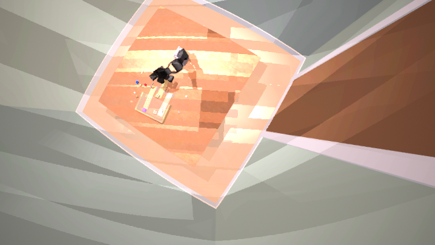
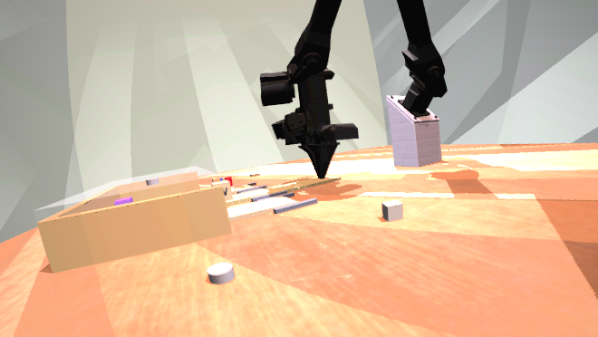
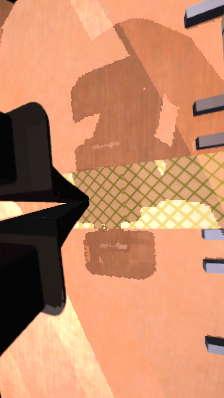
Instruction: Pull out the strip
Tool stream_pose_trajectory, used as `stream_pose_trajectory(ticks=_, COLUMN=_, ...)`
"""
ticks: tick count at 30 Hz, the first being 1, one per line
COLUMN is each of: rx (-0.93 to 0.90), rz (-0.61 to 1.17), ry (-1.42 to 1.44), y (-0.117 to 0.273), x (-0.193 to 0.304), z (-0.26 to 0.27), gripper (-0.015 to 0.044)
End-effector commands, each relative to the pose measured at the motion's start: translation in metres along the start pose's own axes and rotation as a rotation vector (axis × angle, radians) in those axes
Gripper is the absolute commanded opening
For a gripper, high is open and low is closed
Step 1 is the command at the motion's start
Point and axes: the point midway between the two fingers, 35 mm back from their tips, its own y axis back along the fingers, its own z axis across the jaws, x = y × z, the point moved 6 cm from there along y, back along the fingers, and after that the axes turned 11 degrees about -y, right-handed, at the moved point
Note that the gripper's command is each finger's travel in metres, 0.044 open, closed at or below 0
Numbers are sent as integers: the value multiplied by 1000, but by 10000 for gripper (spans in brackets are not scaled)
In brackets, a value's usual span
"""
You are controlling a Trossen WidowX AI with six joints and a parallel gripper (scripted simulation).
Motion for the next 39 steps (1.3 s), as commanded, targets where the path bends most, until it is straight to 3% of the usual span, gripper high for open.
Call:
stream_pose_trajectory(ticks=1, rx=6, rz=27, ry=-9, y=-4, x=13, z=-1, gripper=0)
stream_pose_trajectory(ticks=39, rx=6, rz=28, ry=-10, y=-3, x=28, z=-5, gripper=0)
